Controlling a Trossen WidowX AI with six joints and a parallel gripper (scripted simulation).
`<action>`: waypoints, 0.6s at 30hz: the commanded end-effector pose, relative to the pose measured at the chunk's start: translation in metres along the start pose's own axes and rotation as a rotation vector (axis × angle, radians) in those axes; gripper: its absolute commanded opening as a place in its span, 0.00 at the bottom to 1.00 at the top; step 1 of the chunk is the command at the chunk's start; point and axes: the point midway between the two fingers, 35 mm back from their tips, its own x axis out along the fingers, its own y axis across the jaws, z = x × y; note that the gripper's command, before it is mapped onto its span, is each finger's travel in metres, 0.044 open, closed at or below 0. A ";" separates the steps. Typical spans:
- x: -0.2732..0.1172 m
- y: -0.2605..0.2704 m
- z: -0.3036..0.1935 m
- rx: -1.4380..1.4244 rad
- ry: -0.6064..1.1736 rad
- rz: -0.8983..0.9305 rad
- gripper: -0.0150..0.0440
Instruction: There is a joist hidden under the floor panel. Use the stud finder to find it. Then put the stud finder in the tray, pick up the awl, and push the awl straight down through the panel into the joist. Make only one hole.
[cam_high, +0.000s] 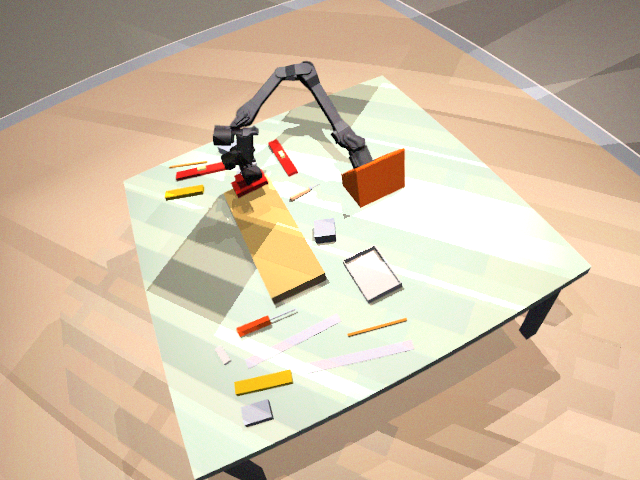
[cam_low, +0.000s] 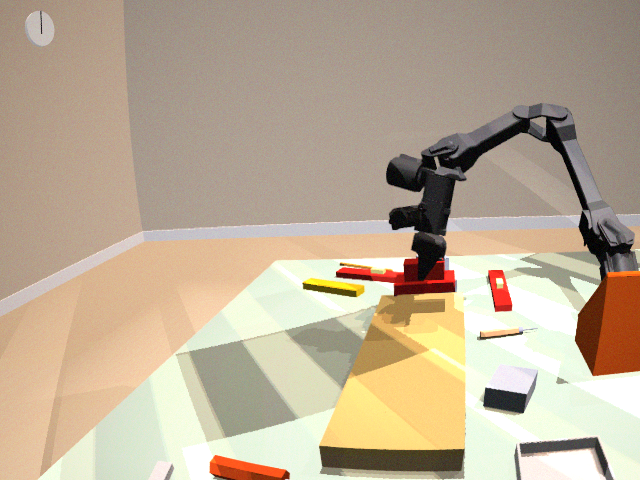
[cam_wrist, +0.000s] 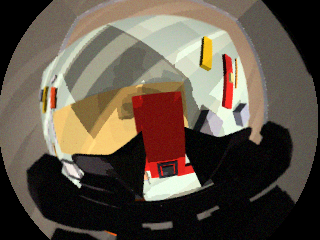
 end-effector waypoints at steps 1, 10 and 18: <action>-0.030 -0.004 0.010 0.014 -0.020 -0.009 0.25; -0.058 -0.005 0.014 0.010 -0.022 -0.012 0.25; -0.057 0.055 0.035 -0.135 -0.048 0.071 0.25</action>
